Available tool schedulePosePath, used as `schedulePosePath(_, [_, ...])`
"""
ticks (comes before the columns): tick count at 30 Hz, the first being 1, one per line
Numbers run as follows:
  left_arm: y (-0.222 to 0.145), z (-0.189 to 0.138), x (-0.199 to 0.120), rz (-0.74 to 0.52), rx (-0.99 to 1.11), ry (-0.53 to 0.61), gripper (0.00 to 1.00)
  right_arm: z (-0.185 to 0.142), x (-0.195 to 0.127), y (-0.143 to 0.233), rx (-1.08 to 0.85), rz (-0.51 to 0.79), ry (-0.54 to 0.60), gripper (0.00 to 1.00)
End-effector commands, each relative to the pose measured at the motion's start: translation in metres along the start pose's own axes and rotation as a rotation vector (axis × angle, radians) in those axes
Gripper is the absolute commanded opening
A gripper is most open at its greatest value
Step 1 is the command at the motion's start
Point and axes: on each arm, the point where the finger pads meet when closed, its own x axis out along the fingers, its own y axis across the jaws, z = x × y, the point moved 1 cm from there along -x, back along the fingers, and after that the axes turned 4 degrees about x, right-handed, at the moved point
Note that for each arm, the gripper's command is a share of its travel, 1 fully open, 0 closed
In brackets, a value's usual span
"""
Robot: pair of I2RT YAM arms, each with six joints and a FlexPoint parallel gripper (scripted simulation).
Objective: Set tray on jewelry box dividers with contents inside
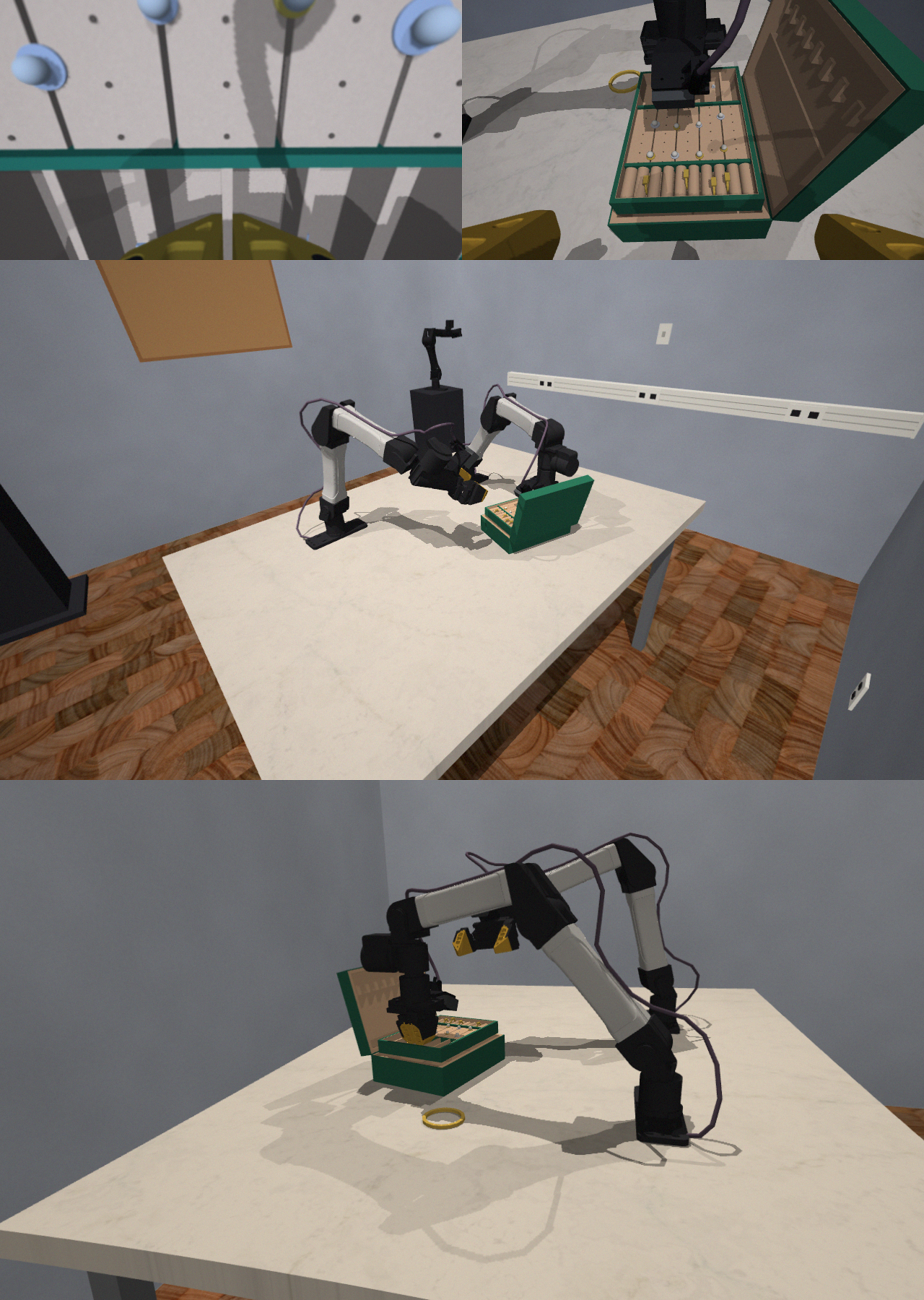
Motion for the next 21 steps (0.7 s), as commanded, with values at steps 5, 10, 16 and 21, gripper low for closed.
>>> schedulePosePath(5, [0.008,-0.005,-0.011,0.090,-0.004,0.003,0.00,0.025,-0.006,0.001,-0.051,-0.004,-0.047,1.00])
schedulePosePath(10, [0.008,-0.002,-0.005,0.090,0.000,0.002,0.00,0.026,-0.006,0.001,-0.052,-0.004,-0.048,1.00])
schedulePosePath(16, [0.006,0.001,0.021,0.046,0.003,-0.008,0.00,0.026,-0.006,0.001,-0.052,-0.004,-0.048,1.00])
schedulePosePath(21, [0.004,0.000,0.018,0.046,0.007,0.002,0.00,0.026,-0.006,0.001,-0.052,-0.004,-0.048,1.00])
